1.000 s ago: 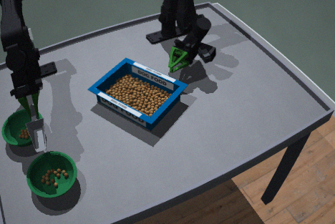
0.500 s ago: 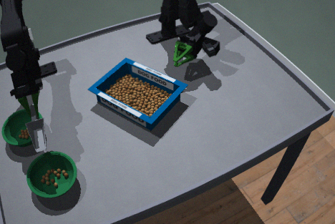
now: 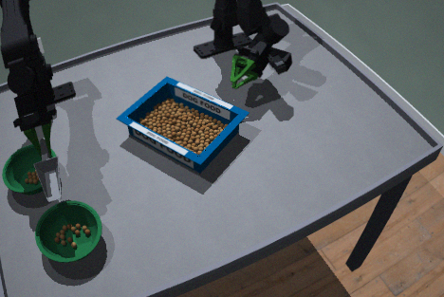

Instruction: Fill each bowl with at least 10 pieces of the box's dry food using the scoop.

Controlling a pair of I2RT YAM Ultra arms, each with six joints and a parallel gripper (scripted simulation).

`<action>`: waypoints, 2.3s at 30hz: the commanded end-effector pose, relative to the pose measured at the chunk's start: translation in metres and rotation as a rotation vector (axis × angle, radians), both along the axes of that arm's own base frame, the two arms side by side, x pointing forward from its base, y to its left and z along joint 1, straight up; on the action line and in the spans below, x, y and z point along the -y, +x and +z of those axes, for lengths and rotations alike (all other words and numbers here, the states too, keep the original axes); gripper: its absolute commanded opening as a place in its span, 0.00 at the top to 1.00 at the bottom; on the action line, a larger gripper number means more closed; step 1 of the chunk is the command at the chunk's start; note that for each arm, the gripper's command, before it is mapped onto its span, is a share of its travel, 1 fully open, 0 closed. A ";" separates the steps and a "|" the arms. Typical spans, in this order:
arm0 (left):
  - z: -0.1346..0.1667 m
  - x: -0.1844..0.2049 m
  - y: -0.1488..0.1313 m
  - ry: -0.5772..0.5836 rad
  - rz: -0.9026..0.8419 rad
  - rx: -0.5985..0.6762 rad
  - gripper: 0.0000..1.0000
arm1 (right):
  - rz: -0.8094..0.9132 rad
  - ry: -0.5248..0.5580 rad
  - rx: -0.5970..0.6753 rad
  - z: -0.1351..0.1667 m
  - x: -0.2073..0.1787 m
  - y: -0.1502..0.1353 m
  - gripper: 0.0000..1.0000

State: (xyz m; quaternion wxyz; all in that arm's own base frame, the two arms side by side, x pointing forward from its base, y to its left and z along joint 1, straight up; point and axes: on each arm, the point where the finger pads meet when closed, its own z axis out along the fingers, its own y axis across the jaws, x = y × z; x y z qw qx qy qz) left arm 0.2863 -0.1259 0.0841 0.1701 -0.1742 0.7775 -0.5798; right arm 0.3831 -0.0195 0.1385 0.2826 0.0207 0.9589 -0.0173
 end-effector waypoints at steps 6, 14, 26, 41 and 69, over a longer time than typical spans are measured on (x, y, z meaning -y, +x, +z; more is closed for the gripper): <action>0.038 -0.022 0.060 0.280 0.104 0.284 0.74 | 0.005 -0.005 0.090 0.024 -0.002 0.013 1.00; 0.109 -0.053 0.105 0.596 0.242 0.553 0.74 | 0.005 -0.005 0.090 0.024 -0.002 0.013 1.00; 0.221 -0.092 0.120 0.970 0.434 0.824 0.74 | 0.005 -0.005 0.090 0.024 -0.002 0.013 1.00; 0.316 -0.127 0.097 1.287 0.601 0.938 0.74 | 0.005 -0.005 0.090 0.024 -0.002 0.013 1.00; 0.354 -0.127 0.090 1.181 0.703 1.032 0.74 | 0.005 -0.005 0.090 0.024 -0.002 0.013 1.00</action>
